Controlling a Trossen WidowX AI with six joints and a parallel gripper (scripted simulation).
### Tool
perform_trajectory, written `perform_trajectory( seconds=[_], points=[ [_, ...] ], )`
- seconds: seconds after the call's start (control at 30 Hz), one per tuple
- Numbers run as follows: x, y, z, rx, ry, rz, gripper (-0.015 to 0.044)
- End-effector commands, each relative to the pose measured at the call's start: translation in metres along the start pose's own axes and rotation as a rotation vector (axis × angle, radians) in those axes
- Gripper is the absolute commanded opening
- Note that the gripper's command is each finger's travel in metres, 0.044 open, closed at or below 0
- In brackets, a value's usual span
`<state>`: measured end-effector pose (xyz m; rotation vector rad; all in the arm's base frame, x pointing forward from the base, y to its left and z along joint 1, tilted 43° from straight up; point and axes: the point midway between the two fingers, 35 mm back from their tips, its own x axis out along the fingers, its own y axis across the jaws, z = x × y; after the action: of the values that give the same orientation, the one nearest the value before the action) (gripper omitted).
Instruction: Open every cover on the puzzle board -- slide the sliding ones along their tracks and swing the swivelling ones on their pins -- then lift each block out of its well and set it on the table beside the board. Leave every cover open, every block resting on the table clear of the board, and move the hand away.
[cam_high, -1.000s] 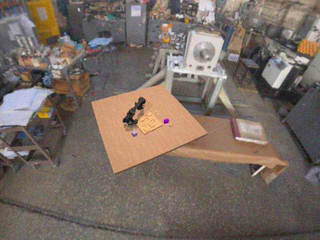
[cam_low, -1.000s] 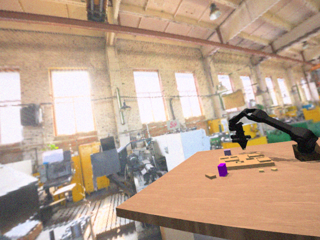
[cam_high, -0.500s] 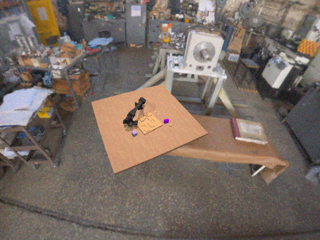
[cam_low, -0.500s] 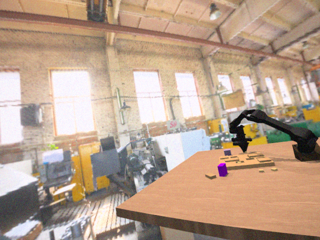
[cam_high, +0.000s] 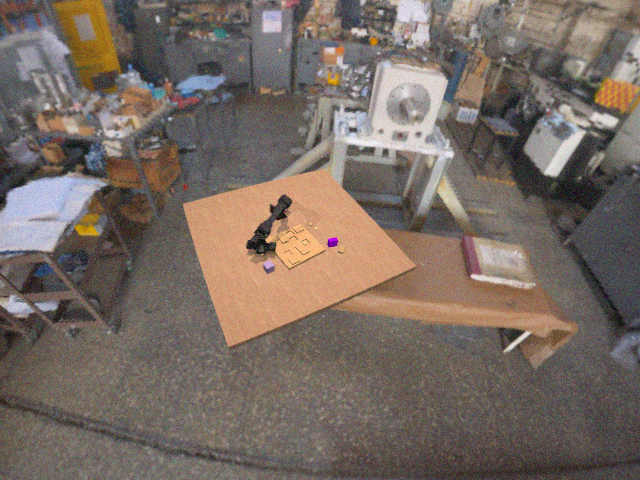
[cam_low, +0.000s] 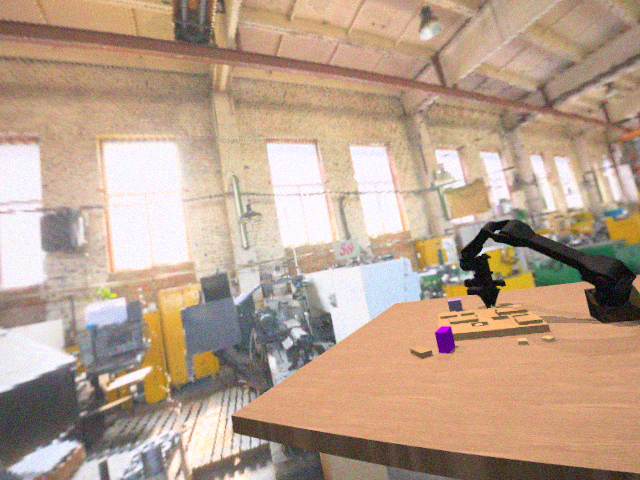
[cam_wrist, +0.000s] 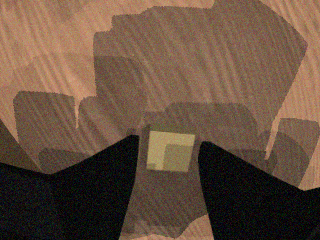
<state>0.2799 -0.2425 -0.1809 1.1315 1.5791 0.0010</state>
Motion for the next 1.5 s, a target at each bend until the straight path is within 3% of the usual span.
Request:
perform_trajectory(
  seconds=[0.0,0.27,1.17,1.47],
  points=[
    [0.0,0.0,0.0,-0.001,0.001,-0.001,0.0238],
    [-0.002,0.0,0.0,-0.001,0.0,-0.001,0.044],
    [-0.077,0.0,-0.001,0.004,-0.005,0.0,0.044],
    [-0.084,0.044,-0.004,-0.107,-0.01,-0.008,0.0204]
  ],
)
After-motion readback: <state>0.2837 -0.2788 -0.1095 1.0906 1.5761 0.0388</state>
